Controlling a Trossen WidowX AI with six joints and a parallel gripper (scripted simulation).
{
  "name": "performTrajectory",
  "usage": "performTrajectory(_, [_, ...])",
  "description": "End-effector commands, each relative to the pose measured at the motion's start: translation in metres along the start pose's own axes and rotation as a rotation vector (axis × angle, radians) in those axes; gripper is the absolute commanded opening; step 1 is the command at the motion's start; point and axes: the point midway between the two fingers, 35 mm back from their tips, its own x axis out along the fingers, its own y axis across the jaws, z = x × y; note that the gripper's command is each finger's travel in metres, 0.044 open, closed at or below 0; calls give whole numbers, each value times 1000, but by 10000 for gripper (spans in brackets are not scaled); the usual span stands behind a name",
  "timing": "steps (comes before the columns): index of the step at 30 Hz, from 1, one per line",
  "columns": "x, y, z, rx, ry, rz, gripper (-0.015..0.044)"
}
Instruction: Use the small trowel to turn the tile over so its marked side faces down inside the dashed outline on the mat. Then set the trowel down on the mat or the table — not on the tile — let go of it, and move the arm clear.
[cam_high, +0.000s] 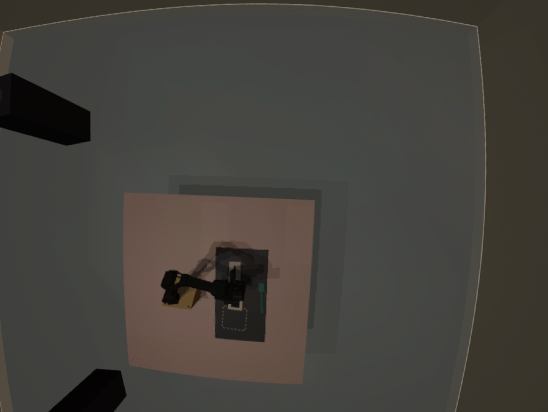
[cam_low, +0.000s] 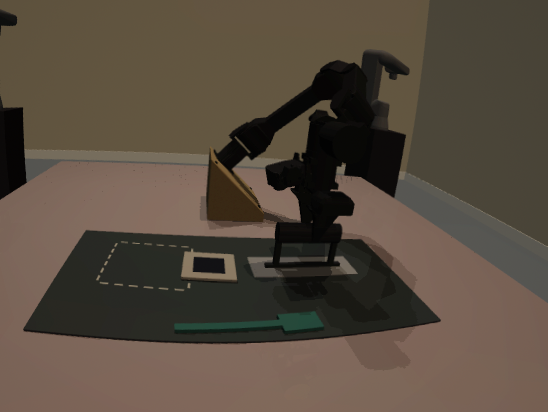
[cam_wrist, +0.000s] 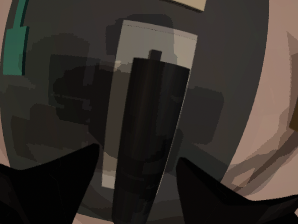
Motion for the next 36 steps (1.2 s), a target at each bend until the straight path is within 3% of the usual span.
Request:
performTrajectory(1, [4, -1, 1, 6, 0, -3, 244])
performTrajectory(6, [4, -1, 1, 6, 0, -3, 132])
performTrajectory(28, [4, -1, 1, 11, 0, -3, 130])
performTrajectory(36, [4, -1, 1, 221, 0, -3, 130])
